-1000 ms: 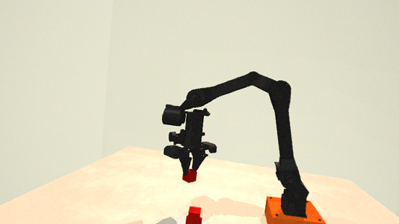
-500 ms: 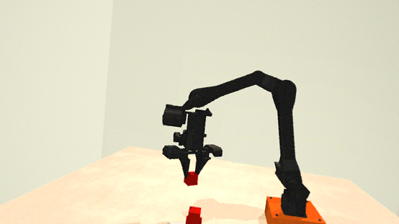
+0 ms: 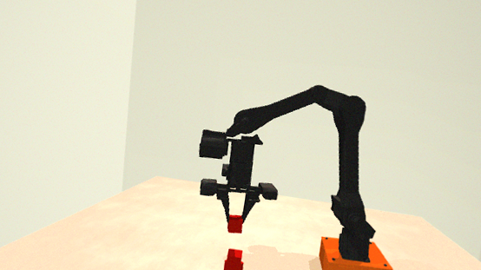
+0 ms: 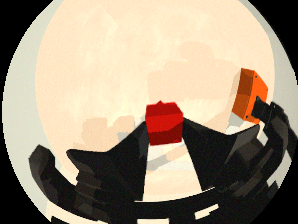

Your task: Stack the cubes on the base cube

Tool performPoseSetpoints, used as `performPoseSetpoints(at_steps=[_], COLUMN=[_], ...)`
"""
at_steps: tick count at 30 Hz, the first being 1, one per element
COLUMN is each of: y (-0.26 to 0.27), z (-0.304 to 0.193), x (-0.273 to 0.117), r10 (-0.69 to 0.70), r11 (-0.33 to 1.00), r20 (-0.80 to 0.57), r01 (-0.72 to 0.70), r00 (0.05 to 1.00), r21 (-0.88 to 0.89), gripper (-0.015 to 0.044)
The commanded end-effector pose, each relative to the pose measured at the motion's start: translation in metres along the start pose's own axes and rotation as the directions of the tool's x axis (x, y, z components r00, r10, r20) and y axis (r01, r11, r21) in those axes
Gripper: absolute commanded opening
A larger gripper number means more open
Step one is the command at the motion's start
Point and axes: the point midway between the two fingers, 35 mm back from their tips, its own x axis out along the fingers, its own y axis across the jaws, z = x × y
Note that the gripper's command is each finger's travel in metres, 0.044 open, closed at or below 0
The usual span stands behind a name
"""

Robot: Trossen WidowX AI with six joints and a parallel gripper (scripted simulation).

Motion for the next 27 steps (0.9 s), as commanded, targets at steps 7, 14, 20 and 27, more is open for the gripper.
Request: performPoseSetpoints(at_steps=[7,14,20,27], y=[-0.006,-0.007,-0.009,-0.009], z=[-0.015,-0.014,-0.014,-0.014], x=[0.001,0.018,0.031,0.031], r10=[0.007,0.007,0.007,0.007], r11=[0.988,0.988,0.987,0.987], r20=[0.004,0.004,0.004,0.004], r01=[-0.007,-0.007,-0.007,-0.007], r00=[1.0,1.0,1.0,1.0], r21=[0.151,0.157,0.161,0.161], gripper=[0.0105,0.0105,0.0105,0.0105])
